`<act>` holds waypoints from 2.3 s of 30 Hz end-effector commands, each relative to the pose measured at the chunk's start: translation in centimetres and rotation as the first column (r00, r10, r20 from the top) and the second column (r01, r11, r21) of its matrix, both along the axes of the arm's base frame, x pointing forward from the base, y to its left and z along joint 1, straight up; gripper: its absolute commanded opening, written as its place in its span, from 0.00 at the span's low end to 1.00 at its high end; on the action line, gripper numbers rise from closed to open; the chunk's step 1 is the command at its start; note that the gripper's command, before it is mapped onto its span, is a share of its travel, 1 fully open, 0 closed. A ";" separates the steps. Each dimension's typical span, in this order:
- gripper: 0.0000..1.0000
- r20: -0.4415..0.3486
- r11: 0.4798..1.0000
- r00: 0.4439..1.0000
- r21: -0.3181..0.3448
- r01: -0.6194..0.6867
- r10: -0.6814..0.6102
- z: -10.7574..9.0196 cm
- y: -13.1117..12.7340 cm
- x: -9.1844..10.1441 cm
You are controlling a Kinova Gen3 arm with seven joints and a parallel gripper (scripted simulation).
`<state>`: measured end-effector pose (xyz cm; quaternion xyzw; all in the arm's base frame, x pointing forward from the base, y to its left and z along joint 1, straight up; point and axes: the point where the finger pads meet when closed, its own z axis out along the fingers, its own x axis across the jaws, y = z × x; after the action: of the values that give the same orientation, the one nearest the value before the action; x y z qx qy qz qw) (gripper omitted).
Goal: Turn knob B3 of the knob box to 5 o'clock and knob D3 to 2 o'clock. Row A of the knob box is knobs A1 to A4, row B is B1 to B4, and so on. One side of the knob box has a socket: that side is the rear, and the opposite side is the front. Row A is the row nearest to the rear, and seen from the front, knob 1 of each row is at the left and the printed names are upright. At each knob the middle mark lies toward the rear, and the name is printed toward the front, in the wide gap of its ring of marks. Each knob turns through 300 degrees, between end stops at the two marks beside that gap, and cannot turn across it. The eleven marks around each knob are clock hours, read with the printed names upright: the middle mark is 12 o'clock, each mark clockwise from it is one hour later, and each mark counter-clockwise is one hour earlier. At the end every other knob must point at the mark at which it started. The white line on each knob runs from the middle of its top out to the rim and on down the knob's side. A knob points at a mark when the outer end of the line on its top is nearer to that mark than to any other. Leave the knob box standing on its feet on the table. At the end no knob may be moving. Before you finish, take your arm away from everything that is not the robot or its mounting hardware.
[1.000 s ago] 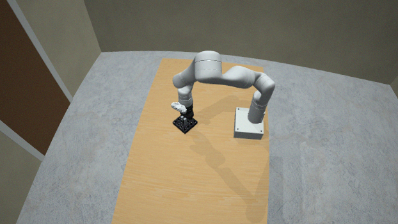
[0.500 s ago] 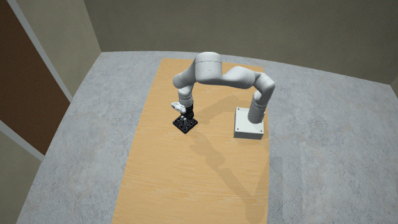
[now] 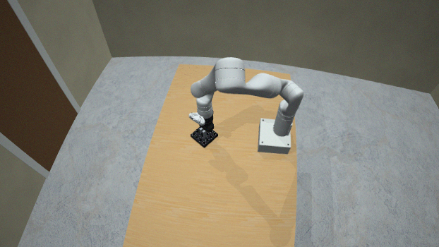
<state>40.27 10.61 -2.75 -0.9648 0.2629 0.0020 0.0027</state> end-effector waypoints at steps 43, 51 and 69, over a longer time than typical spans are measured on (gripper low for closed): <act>0.46 0.001 1.000 1.000 0.001 0.000 0.000 1.3 0.0 0.0; 0.46 0.001 1.000 1.000 0.001 0.000 0.000 3.3 0.0 0.0; 0.46 0.001 1.000 1.000 0.001 0.000 0.000 3.8 0.0 0.0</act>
<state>40.25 10.59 1.03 -0.9648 0.2629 0.0023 0.0026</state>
